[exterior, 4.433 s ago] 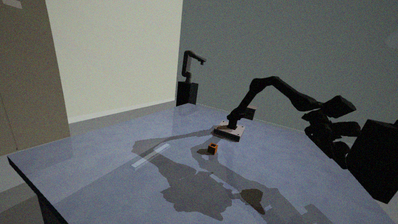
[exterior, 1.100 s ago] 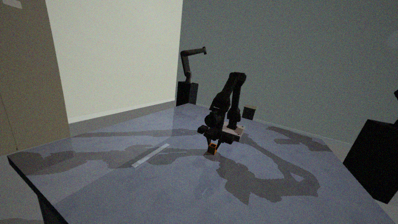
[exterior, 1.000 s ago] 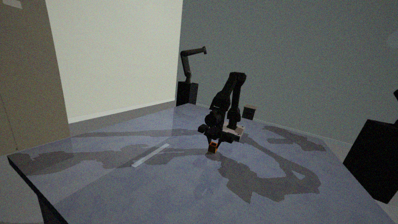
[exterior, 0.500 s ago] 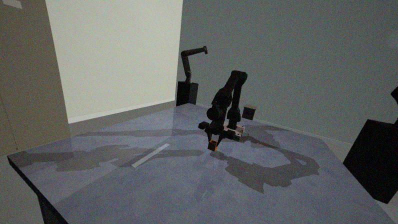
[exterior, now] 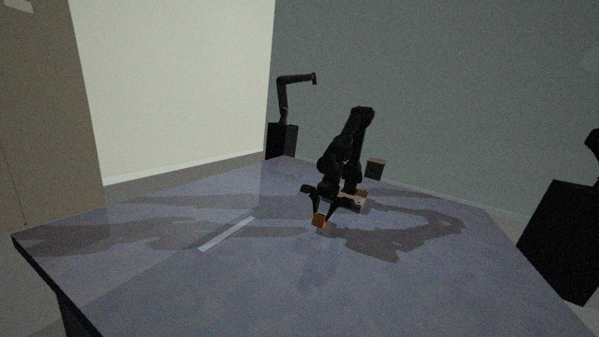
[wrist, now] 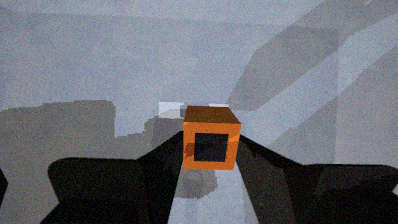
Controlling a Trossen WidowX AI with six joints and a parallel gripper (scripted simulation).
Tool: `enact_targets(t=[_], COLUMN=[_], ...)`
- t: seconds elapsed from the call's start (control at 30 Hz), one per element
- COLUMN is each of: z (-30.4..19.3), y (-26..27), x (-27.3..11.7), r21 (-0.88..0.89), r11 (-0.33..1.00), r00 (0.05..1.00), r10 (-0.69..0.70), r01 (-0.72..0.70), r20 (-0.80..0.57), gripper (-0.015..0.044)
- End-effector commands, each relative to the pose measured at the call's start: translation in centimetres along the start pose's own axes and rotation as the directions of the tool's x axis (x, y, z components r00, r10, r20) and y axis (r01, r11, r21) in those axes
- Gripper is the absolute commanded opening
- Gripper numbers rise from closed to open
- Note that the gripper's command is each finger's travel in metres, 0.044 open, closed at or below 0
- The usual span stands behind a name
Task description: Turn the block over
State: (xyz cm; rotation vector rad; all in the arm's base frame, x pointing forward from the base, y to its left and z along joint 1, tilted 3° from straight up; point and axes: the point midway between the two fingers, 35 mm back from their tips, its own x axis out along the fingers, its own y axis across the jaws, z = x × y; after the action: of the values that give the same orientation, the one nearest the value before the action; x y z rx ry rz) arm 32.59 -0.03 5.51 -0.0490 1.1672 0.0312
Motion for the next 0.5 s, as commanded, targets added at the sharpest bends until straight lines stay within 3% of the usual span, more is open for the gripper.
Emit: enact_targets(t=[0.0, 0.23, 0.47], z=[0.09, -0.2, -0.19], y=[0.03, 0.04, 0.03], x=[-0.32, -0.49, -0.31], r21=[-0.003, -0.005, -0.005], r11=[1.0, 1.0, 1.0], r00=[0.998, 0.984, 0.98], r10=[0.002, 0.002, 0.002], r01=[-0.002, -0.001, -0.001], r20=[0.07, 0.179, 0.199], gripper=[0.0, 0.0, 0.0])
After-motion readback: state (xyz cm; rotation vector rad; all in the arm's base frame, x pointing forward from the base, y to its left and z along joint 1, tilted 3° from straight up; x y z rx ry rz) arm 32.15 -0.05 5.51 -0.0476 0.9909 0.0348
